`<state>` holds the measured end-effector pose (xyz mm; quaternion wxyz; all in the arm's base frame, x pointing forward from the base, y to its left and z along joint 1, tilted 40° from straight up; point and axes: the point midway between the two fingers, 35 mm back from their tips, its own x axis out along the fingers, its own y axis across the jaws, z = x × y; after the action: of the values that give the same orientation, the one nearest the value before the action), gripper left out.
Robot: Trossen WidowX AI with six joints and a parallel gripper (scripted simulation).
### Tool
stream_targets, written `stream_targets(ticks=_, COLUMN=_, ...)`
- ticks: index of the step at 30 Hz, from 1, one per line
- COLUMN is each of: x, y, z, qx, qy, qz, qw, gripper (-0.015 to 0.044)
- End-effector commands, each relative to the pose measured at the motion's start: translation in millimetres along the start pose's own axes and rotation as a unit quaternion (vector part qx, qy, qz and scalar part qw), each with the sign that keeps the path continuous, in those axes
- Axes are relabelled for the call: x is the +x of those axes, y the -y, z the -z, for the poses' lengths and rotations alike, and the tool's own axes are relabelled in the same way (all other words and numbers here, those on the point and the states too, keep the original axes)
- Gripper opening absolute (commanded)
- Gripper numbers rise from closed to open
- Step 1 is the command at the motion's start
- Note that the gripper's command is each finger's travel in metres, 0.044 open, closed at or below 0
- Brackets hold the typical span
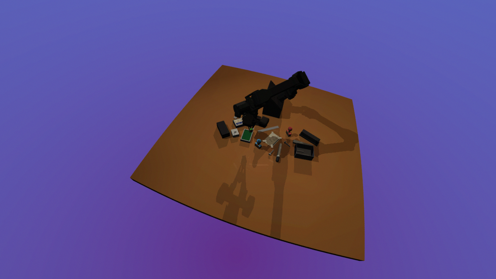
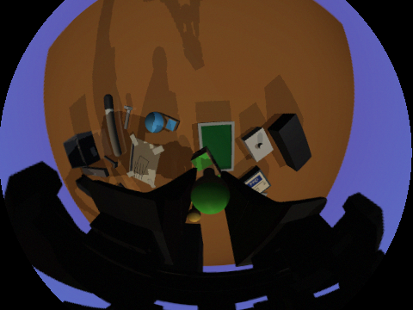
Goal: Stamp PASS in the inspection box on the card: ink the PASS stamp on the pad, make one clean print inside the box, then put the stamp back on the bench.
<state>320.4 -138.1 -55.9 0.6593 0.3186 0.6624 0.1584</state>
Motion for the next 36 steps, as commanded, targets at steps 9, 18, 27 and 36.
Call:
stream_targets(ticks=9, x=-3.8, y=-43.9, z=8.5, qx=0.16, qy=0.004, qz=0.0, qw=0.987, gripper=0.0)
stream_targets(ticks=18, x=-3.8, y=-75.0, z=19.9, qx=0.282, qy=0.004, qz=-0.002, qw=0.959, gripper=0.0)
stream_targets(ticks=27, x=-2.4, y=-104.1, z=34.4, qx=0.399, qy=0.003, qz=-0.004, qw=0.917, gripper=0.0)
stream_targets(ticks=36, x=0.2, y=-130.7, z=51.8, qx=0.51, qy=0.0, qz=-0.006, qw=0.86, gripper=0.0)
